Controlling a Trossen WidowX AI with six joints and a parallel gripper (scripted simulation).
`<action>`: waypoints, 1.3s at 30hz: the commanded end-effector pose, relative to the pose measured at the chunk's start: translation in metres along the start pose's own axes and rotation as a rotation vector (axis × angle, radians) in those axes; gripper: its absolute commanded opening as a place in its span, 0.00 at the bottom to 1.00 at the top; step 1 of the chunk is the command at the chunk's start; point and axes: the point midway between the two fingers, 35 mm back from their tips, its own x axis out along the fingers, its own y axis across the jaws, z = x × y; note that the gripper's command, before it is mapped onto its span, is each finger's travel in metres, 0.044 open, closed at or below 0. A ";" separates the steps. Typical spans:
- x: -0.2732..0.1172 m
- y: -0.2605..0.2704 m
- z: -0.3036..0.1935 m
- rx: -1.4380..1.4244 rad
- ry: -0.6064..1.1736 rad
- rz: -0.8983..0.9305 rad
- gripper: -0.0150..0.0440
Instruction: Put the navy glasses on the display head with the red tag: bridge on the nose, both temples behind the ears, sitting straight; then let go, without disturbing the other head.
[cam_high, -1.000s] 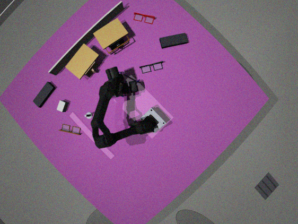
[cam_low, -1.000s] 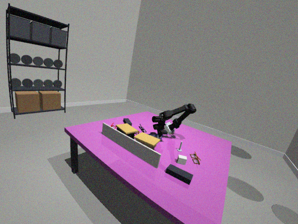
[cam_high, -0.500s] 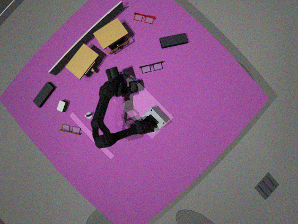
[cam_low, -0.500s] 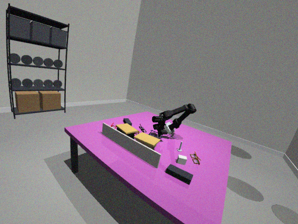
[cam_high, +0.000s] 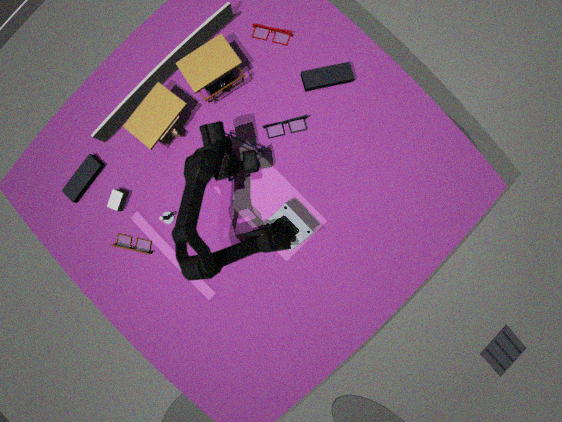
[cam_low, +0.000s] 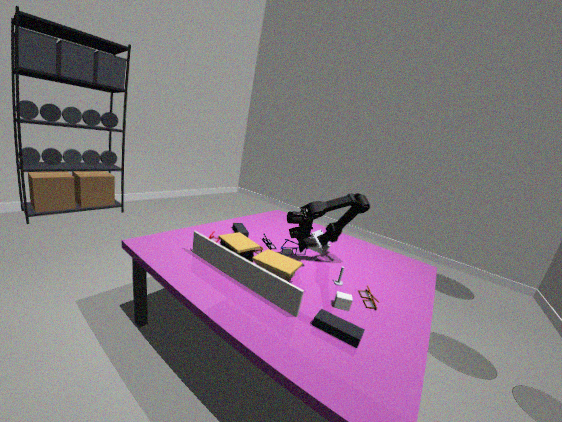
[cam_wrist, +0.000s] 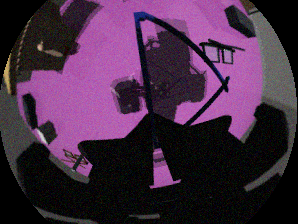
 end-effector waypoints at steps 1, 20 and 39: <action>-0.023 0.000 0.003 -0.009 -0.008 -0.004 0.25; -0.071 0.014 0.002 0.061 -0.008 -0.010 0.25; -0.076 0.105 0.003 0.424 -0.038 -0.027 0.25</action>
